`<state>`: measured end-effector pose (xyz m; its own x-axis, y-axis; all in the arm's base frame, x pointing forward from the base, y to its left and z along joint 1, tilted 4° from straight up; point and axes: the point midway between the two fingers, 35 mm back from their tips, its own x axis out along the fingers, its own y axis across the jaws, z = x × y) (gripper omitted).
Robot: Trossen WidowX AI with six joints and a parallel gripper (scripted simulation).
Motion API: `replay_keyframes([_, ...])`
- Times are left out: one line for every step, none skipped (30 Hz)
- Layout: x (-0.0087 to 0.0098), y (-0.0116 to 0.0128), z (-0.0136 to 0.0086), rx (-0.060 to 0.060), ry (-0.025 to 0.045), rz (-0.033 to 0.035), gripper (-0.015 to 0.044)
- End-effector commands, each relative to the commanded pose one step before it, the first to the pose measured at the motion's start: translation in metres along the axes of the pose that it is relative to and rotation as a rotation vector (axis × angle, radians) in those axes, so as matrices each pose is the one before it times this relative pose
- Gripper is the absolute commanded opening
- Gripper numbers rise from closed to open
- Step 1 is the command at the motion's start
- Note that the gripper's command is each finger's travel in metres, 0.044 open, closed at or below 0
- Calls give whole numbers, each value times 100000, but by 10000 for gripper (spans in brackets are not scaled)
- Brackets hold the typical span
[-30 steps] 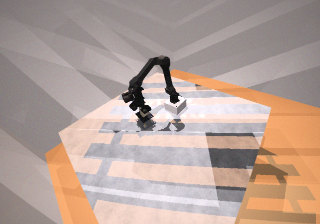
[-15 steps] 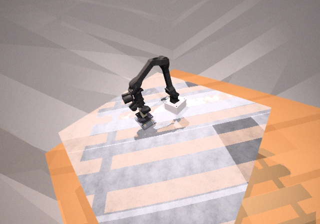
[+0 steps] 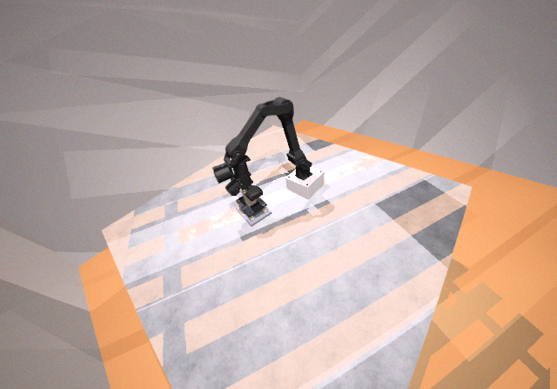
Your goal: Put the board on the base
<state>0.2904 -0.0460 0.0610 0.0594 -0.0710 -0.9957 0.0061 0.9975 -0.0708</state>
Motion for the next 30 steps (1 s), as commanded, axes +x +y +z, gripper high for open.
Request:
replay_keyframes([421, 23, -25, -272, -2, -22, 0])
replay_keyframes([91, 1, 2, 11, 0, 0, 0])
replay_keyframes([91, 0, 2, 11, 0, 0, 0])
replay_keyframes([91, -1, 2, 10, 0, -1, 0])
replay_keyframes([90, -1, 1, 7, 1, -1, 0])
replay_keyframes([86, -1, 1, 3, 1, -1, 0])
replay_keyframes([93, -2, 1, -1, 1, -1, 0])
replay_keyframes([68, -2, 0, -4, 0, -1, 0])
replay_keyframes([-78, 0, 5, 78, -3, 4, 0])
replay_keyframes([-78, 0, 5, 78, -3, 4, 0])
replay_keyframes([-78, 0, 5, 78, -3, 4, 0])
replay_keyframes([-78, 0, 5, 78, -3, 4, 0])
replay_keyframes([0, 0, 0, 0, 0, 0, 0])
replay_keyframes([0, 0, 0, 0, 0, 0, 0])
replay_keyframes([0, 0, 0, 0, 0, 0, 0])
replay_keyframes([0, 0, 0, 0, 0, 0, 0])
replay_keyframes([0, 0, 0, 0, 0, 0, 0])
replay_keyframes([27, -1, 4, 0, 0, 0, 0])
replay_keyframes([43, -1, 7, -1, 0, 0, 0])
replay_keyframes([64, -2, 10, -1, 0, -1, 0])
replay_keyframes([91, -2, 14, -1, -1, -1, 0])
replay_keyframes([59, -2, 9, -1, 0, 0, 0])
replay_keyframes([36, -1, 5, 0, 0, 0, 0])
replay_keyframes([44, -1, 1, -15, 0, -1, 0])
replay_keyframes([44, 1, -11, -22, 1, 0, 0])
replay_keyframes([44, 1, -12, -27, 1, 0, 0])
replay_keyframes([45, 0, -5, -30, 1, 0, 0])
replay_keyframes([44, 0, 1, -34, 0, -1, 0])
replay_keyframes([44, 0, 3, -38, 0, -1, 0])
replay_keyframes([44, 0, 3, -42, 0, -1, 0])
